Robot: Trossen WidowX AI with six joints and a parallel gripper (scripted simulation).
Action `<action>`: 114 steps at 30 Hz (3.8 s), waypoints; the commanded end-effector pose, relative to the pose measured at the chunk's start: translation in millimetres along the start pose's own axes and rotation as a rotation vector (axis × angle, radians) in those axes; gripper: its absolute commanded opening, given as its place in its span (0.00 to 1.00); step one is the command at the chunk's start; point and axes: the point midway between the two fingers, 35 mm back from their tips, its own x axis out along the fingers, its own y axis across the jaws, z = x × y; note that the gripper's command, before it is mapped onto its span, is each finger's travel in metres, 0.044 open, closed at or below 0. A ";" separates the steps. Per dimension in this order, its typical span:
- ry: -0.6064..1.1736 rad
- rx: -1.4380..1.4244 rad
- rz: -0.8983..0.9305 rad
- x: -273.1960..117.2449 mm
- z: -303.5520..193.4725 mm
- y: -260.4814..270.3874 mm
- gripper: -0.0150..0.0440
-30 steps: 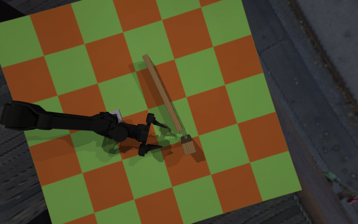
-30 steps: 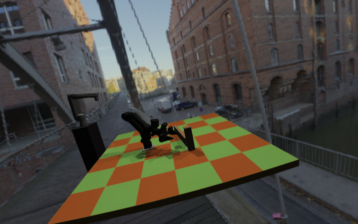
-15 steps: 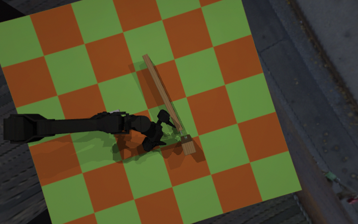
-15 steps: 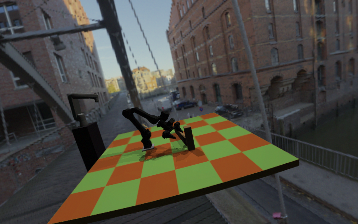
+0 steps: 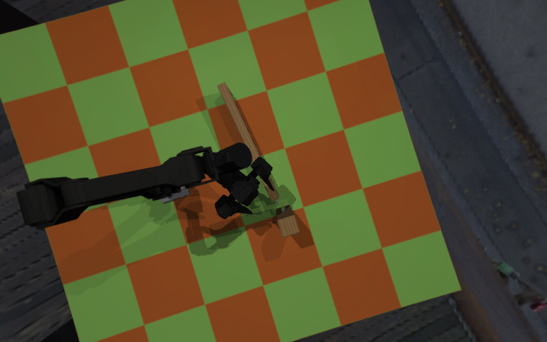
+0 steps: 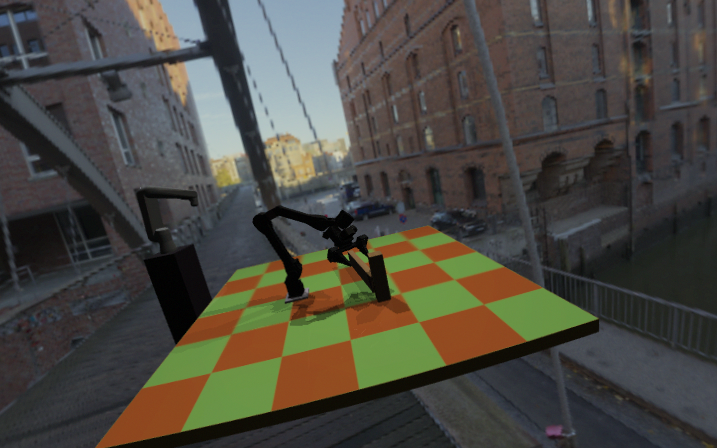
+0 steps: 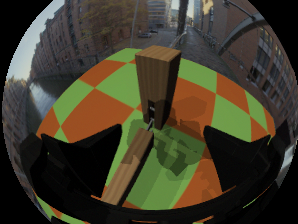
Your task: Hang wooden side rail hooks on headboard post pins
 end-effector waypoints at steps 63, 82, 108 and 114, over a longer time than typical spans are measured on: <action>0.301 -2.449 1.250 -16.5 7.1 50.6 1.00; 0.272 -2.487 1.291 -17.3 7.4 51.0 1.00; 0.271 -2.487 1.291 12.8 -35.5 50.2 1.00; 0.271 -2.487 1.291 18.9 -43.1 50.6 1.00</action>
